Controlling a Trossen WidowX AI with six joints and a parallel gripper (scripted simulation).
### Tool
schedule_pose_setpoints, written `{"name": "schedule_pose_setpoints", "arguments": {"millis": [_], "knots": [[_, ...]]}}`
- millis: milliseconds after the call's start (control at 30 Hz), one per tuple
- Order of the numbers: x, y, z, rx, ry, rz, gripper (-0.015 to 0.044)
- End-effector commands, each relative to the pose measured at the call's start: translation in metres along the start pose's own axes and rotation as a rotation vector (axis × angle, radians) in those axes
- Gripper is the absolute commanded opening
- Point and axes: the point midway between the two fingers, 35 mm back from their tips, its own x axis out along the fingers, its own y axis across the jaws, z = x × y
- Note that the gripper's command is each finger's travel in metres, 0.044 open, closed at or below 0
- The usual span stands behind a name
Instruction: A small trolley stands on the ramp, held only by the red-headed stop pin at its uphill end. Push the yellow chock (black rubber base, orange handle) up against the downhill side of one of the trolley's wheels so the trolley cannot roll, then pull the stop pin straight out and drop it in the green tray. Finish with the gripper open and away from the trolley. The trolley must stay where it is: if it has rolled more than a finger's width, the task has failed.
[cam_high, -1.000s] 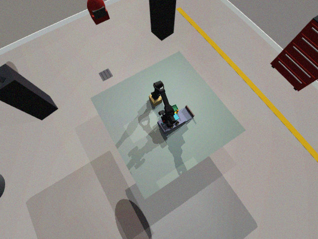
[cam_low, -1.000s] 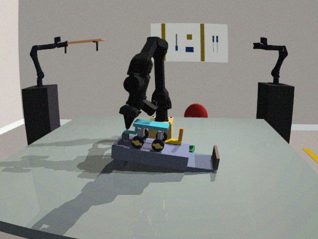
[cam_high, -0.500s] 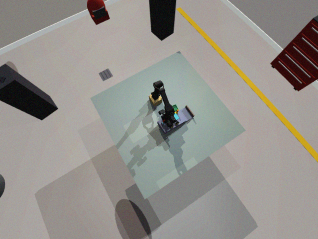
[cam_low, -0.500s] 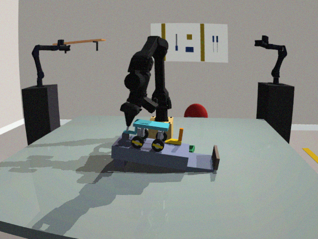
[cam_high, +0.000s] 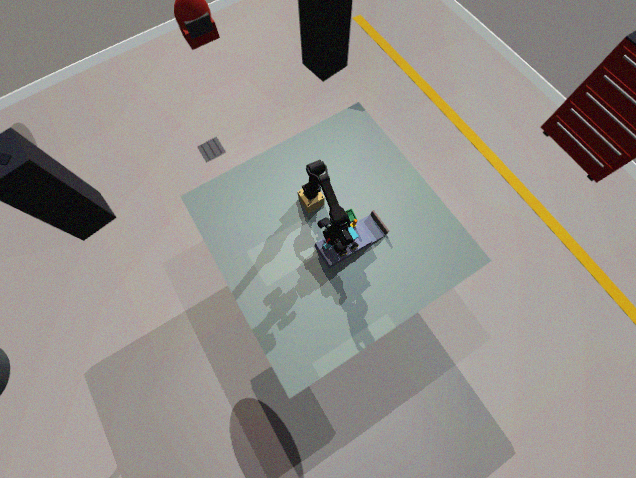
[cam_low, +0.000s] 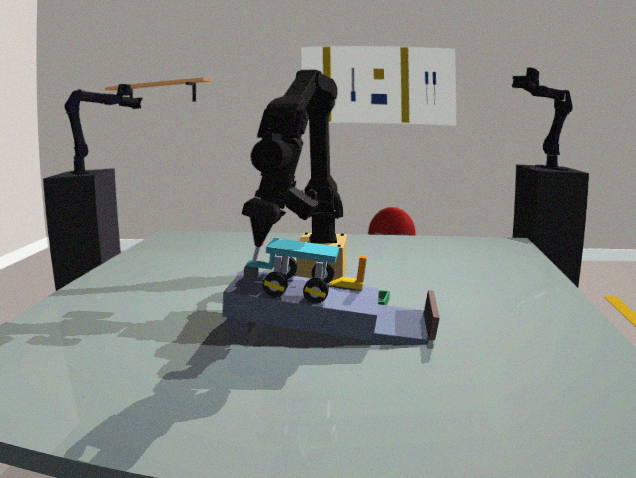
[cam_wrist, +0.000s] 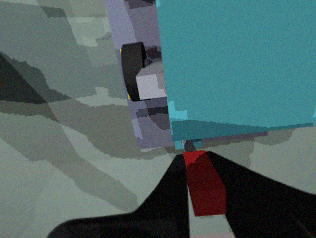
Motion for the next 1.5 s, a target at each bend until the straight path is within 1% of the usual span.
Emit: {"name": "schedule_pose_setpoints", "arguments": {"millis": [0,800,1467], "knots": [[-0.005,-0.001,-0.002,0.005,0.007,-0.002,0.0000],[-0.021,-0.002,-0.007,0.005,0.007,-0.002,0.0000],[-0.017,0.000,-0.037,0.005,0.010,-0.002,0.0000]]}}
